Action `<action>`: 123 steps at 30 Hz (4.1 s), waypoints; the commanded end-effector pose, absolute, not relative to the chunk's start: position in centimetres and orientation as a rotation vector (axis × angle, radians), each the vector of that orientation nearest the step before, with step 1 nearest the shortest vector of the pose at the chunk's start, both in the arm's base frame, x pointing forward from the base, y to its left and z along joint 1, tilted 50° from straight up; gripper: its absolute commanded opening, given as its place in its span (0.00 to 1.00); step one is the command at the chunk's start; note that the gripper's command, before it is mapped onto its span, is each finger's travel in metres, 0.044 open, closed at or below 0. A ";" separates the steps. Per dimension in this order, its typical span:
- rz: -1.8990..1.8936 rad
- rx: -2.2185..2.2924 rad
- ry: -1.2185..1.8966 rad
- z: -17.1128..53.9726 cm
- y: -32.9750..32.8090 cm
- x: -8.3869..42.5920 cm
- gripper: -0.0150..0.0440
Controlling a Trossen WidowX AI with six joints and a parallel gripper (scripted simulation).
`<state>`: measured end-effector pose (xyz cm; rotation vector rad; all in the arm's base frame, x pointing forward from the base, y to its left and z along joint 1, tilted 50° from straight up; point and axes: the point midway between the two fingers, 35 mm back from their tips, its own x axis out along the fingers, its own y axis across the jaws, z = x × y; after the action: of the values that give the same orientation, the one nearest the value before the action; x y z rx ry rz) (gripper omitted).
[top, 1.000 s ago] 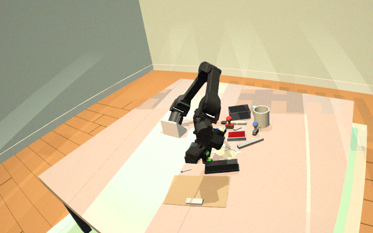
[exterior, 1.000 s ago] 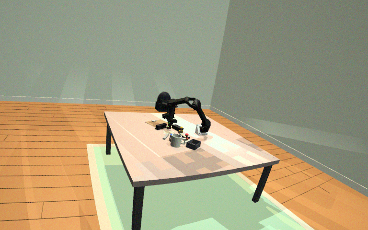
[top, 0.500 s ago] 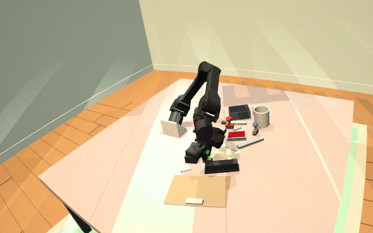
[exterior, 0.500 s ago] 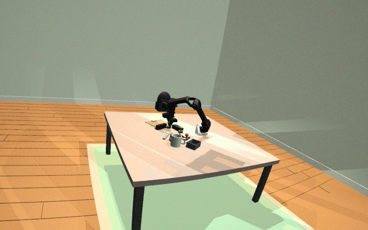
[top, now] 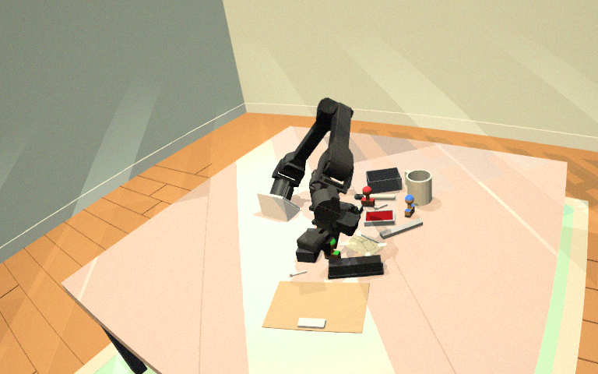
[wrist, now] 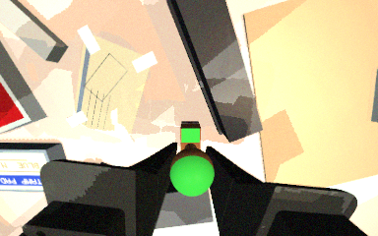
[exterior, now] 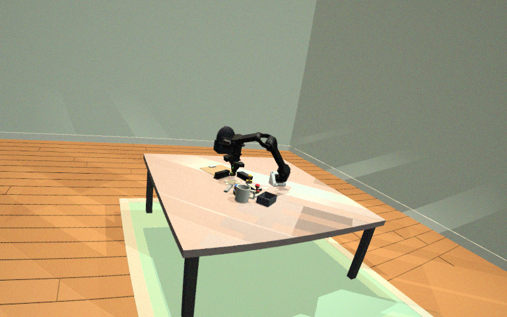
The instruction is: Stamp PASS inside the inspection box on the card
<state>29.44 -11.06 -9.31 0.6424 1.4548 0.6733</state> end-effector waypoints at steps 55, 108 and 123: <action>0.666 0.629 1.459 -7.4 -13.2 29.5 0.25; 0.658 0.623 1.462 -5.3 -14.8 29.6 0.25; 0.647 0.620 1.464 2.7 -8.7 32.3 0.25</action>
<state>32.11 -10.12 1.37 0.6096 1.4608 0.6426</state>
